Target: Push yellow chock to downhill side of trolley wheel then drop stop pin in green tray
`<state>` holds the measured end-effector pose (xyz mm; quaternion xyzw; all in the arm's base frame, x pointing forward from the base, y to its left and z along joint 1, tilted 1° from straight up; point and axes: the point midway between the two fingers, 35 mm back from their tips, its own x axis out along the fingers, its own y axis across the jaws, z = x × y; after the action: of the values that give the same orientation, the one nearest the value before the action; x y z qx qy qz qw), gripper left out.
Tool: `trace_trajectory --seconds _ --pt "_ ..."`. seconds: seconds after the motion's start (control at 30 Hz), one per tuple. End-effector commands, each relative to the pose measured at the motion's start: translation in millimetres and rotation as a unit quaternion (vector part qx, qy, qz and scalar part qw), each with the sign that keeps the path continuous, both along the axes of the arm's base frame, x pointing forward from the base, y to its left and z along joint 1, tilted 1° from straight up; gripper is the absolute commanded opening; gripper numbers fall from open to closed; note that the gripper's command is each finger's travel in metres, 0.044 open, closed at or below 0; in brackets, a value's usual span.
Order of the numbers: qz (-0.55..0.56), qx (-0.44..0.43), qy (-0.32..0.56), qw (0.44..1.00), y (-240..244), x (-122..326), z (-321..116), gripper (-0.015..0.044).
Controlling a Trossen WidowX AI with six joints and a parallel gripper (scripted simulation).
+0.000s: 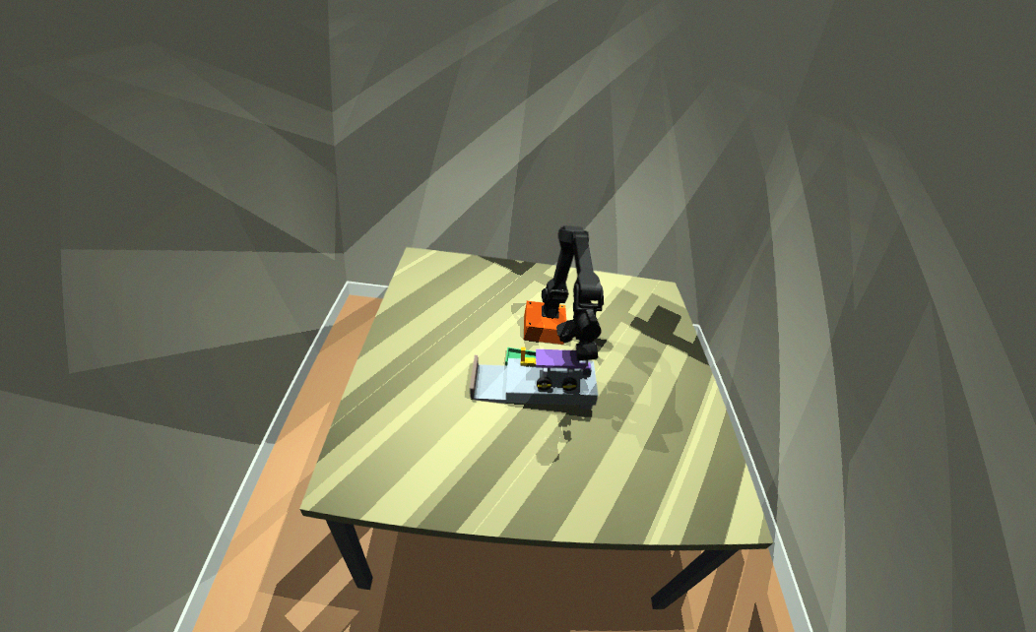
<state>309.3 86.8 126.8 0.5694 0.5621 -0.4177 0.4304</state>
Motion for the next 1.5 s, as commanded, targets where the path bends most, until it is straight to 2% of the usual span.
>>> trace_trajectory --seconds 0.0,1.23,1.47 --pt "0.003 0.003 -0.006 1.0 0.6 0.3 5.7 0.0" --pt "0.003 0.003 -0.006 1.0 2.0 1.4 17.1 0.0" --pt "0.003 0.003 -0.006 1.0 14.5 0.1 16.0 0.0"
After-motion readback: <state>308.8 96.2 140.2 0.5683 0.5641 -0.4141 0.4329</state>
